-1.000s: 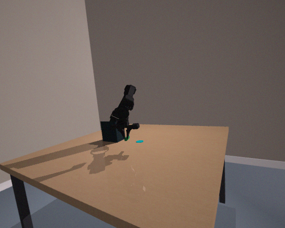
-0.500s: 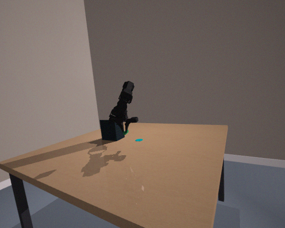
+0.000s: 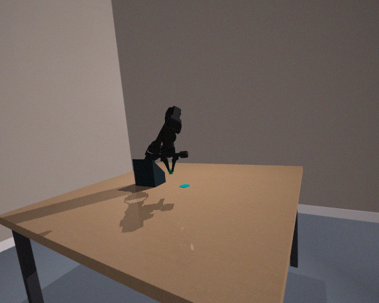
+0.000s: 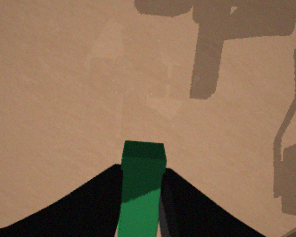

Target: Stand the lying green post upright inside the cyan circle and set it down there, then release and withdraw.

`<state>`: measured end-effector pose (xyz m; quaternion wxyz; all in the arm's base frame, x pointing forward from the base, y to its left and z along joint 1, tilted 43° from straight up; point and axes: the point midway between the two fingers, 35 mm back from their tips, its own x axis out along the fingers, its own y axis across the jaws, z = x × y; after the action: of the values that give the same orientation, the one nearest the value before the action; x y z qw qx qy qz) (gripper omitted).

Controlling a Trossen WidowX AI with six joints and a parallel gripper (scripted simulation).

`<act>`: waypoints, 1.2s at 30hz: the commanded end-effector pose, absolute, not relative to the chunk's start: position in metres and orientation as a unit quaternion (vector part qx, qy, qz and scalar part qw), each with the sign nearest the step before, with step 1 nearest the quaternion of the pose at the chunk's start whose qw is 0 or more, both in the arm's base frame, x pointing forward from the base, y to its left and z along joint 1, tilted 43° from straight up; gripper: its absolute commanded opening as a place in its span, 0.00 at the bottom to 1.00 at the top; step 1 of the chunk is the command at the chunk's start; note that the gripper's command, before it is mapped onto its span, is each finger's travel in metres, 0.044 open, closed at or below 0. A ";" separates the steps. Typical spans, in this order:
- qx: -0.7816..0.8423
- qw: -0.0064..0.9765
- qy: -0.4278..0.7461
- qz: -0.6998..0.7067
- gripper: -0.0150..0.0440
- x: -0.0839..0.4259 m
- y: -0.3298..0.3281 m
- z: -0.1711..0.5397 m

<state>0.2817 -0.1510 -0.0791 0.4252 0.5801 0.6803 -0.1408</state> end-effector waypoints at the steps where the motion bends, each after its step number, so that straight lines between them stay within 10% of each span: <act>1: 0.572 0.440 0.681 -0.124 0.29 0.283 -0.143 -0.065; 36: 0.476 0.541 0.693 0.012 0.29 0.272 -0.070 0.015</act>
<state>0.2751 -0.0777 0.0059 0.5317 0.4843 0.6948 -0.0020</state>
